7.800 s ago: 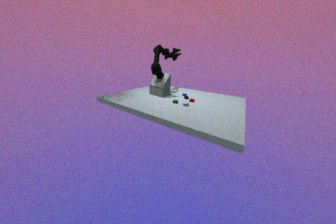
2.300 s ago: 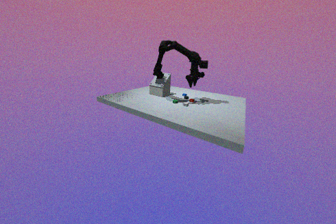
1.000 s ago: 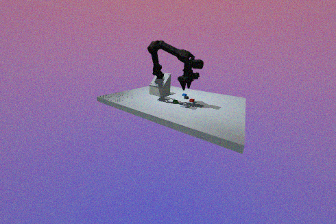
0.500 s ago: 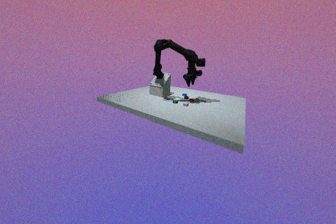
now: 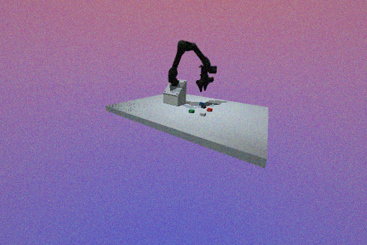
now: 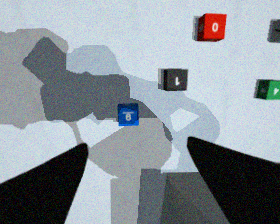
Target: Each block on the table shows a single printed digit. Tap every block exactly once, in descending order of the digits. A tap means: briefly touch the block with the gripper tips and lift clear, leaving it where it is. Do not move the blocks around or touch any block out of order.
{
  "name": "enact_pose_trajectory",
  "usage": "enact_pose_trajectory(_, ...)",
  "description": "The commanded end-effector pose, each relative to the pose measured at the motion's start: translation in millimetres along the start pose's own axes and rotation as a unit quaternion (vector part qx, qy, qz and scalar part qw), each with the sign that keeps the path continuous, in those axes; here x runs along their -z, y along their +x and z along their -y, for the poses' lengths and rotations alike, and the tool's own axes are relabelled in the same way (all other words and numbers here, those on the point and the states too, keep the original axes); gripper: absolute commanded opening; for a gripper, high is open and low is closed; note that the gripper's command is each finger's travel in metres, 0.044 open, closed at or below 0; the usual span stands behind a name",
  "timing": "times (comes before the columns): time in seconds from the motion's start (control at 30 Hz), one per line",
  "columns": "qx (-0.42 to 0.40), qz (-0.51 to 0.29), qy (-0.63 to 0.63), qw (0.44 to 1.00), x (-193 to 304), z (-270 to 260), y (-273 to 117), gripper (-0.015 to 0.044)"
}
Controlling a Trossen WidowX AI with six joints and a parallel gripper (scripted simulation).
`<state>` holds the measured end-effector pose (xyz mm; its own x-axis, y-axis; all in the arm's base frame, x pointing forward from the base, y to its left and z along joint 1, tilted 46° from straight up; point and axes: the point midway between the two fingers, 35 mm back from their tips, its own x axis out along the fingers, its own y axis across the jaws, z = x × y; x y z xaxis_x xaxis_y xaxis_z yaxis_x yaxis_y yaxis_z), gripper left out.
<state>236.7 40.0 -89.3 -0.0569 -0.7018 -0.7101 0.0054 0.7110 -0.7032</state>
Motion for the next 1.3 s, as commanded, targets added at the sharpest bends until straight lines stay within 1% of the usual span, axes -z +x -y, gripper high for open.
enact_pose_trajectory(0.0,0.002,-0.004,0.002,1.000,2,-1,31,0.0321)
enact_pose_trajectory(0.07,0.004,-0.004,0.002,1.000,4,0,68,0.0269)
enact_pose_trajectory(0.1,0.005,-0.004,0.002,1.000,5,1,78,0.0242)
enact_pose_trajectory(0.37,0.005,-0.005,0.002,1.000,6,2,81,0.0033)
enact_pose_trajectory(0.4,0.005,-0.005,0.002,1.000,6,2,81,0.0020)
enact_pose_trajectory(0.73,0.005,-0.005,0.002,1.000,6,2,82,0.0020)
enact_pose_trajectory(1.27,0.006,-0.005,0.002,1.000,6,2,108,0.0020)
